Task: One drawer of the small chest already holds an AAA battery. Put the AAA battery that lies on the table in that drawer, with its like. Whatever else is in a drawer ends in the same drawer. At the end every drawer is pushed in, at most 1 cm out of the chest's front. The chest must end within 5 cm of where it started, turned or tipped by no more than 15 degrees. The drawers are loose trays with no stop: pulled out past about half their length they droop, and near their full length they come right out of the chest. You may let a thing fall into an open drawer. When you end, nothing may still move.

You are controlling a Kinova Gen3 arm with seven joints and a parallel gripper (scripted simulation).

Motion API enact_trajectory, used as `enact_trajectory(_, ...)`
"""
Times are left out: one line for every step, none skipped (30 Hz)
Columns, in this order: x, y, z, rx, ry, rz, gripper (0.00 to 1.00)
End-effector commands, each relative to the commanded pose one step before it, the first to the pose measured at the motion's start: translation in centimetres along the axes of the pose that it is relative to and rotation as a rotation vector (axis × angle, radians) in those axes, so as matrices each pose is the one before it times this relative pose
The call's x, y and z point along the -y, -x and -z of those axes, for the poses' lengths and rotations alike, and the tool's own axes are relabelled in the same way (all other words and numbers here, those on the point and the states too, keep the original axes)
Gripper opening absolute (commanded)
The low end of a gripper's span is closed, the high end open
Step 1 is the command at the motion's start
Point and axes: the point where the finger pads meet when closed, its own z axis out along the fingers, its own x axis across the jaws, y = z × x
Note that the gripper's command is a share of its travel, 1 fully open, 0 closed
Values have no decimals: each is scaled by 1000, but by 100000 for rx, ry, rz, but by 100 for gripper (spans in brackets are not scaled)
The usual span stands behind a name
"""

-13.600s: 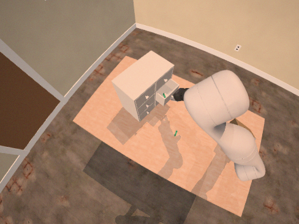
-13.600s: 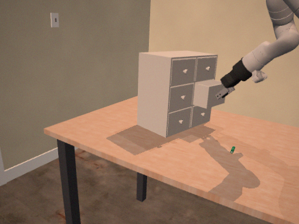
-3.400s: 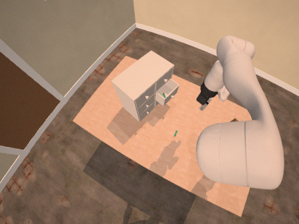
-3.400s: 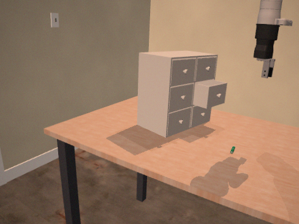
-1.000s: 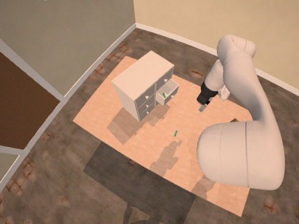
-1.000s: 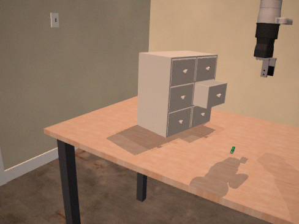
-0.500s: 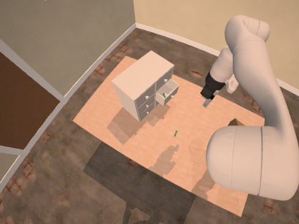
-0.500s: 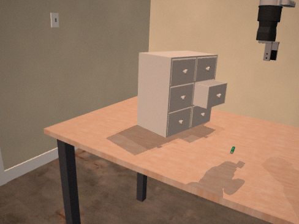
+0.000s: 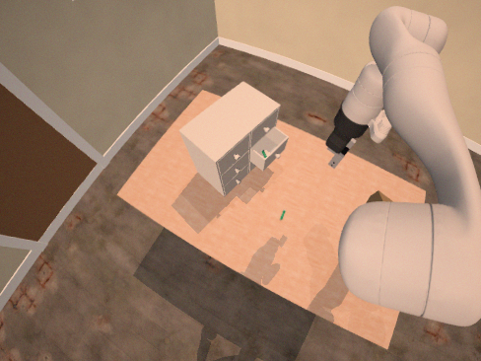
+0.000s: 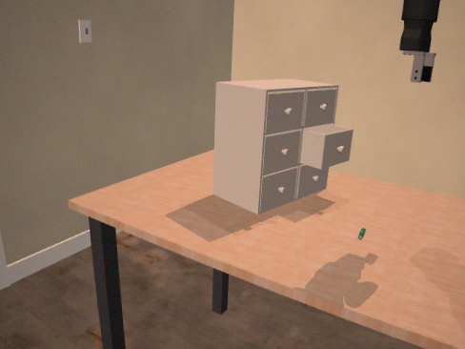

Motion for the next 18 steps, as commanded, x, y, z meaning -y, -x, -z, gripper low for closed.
enact_trajectory(-131, 33, 55, 99, 111, -4, 100)
enact_trajectory(-167, -11, 1, 1, 0, -1, 100)
enact_trajectory(-230, -16, 0, 0, 0, 0, 100)
enact_trajectory(-295, -23, -2, -3, 0, 2, 100)
enact_trajectory(-352, -22, 2, 3, 0, -2, 100)
enact_trajectory(-412, -29, -1, -1, 0, 1, 100)
enact_trajectory(-460, -31, 1, 1, 0, -1, 100)
enact_trajectory(-503, -36, -1, -2, 0, 1, 100)
enact_trajectory(-532, -35, 1, 2, 0, -1, 100)
enact_trajectory(-558, -40, -1, -2, 0, 2, 100)
enact_trajectory(-566, -37, 1, 2, 0, -1, 100)
enact_trajectory(-568, -39, 0, 0, 0, 0, 100)
enact_trajectory(-561, -40, -1, -2, -1, 2, 100)
enact_trajectory(-539, -35, 2, 3, 1, -2, 100)
enact_trajectory(-515, -37, -1, -2, -1, 2, 100)
enact_trajectory(0, 0, 0, 0, 0, 0, 100)
enact_trajectory(0, 0, 0, 0, 0, 0, 100)
enact_trajectory(-478, -31, 1, 2, 1, -1, 100)
